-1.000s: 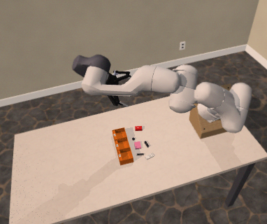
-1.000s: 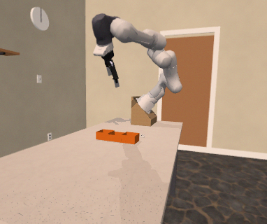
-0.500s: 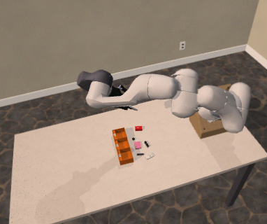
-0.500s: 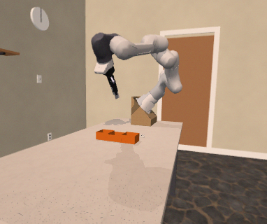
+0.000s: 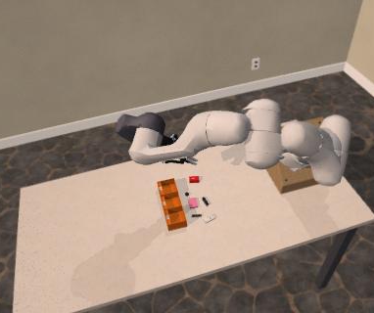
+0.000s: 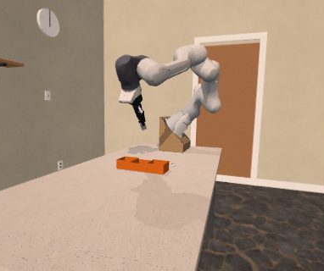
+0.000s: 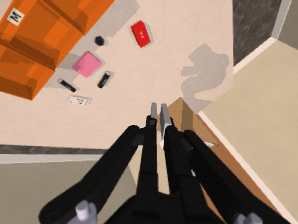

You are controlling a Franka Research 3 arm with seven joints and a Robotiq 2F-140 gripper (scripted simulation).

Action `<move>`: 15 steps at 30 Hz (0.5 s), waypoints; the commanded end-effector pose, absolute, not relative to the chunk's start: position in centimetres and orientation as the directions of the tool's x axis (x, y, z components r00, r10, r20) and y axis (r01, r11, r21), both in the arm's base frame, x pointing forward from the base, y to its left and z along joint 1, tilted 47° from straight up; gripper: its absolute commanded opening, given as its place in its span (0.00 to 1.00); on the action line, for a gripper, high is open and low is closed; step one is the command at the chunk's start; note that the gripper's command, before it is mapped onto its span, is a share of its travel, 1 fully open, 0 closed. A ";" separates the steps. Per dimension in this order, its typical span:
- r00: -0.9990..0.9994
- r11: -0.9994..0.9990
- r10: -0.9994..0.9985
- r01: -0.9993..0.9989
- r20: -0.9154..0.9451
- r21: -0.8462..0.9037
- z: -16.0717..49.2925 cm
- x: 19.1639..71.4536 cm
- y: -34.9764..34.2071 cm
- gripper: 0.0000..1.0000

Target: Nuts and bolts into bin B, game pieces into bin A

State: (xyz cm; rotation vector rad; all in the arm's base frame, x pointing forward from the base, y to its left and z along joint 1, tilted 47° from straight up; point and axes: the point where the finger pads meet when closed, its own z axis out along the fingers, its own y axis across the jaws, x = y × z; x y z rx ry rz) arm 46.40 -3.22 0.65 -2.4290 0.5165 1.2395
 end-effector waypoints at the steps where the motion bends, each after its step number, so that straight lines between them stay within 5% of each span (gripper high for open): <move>1: 0.646 -0.856 -0.063 -0.427 -0.761 -0.292 0.8 47.3 -2.5 0.05; 15: 0.774 -0.806 0.043 -0.347 -0.631 -0.480 1.8 47.3 -0.8 0.05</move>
